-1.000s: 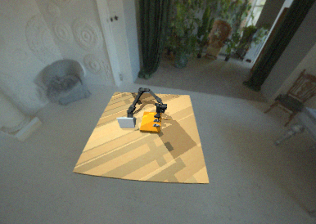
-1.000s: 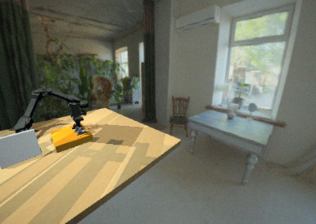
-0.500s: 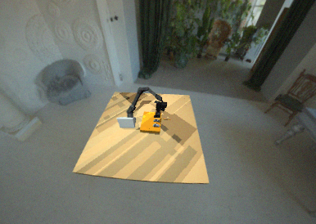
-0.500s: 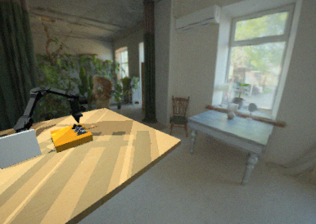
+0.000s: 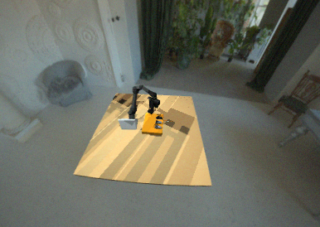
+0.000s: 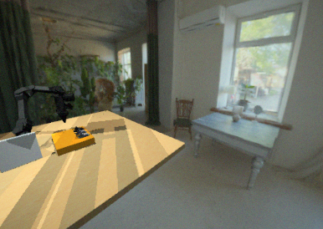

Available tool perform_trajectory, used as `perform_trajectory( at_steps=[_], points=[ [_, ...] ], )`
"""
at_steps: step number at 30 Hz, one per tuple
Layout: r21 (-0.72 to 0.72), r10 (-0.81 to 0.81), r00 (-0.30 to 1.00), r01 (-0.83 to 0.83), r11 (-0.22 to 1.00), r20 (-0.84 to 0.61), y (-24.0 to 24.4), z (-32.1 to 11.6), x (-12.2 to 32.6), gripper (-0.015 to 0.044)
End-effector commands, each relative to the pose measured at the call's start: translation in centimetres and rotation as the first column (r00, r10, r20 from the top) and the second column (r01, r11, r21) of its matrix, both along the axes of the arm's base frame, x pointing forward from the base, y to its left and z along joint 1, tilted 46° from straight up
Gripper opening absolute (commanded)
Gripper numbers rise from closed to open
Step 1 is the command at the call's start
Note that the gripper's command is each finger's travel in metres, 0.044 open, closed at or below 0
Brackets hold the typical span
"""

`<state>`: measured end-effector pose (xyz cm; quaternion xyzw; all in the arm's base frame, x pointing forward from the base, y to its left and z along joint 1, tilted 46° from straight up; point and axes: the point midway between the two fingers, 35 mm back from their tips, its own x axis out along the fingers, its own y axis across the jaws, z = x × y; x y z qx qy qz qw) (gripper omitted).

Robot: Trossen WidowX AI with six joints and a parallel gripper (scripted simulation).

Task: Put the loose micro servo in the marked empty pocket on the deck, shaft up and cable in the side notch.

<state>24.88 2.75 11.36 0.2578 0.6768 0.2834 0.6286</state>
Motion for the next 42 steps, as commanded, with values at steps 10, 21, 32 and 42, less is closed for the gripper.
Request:
perform_trajectory(
  at_steps=[10,21,32,42],
  points=[
    [-0.001,-0.076,0.993,0.077,0.997,-0.09,-3.1,2.6,0.4,0.044],
    [-0.001,-0.076,0.993,0.077,0.997,-0.09,-3.1,2.6,0.4,0.044],
    [-0.001,-0.076,0.993,0.077,0.997,-0.09,-3.1,2.6,0.4,0.044],
    [-0.001,-0.076,0.993,0.077,0.997,-0.09,-3.1,2.6,0.4,0.044]
  ],
)
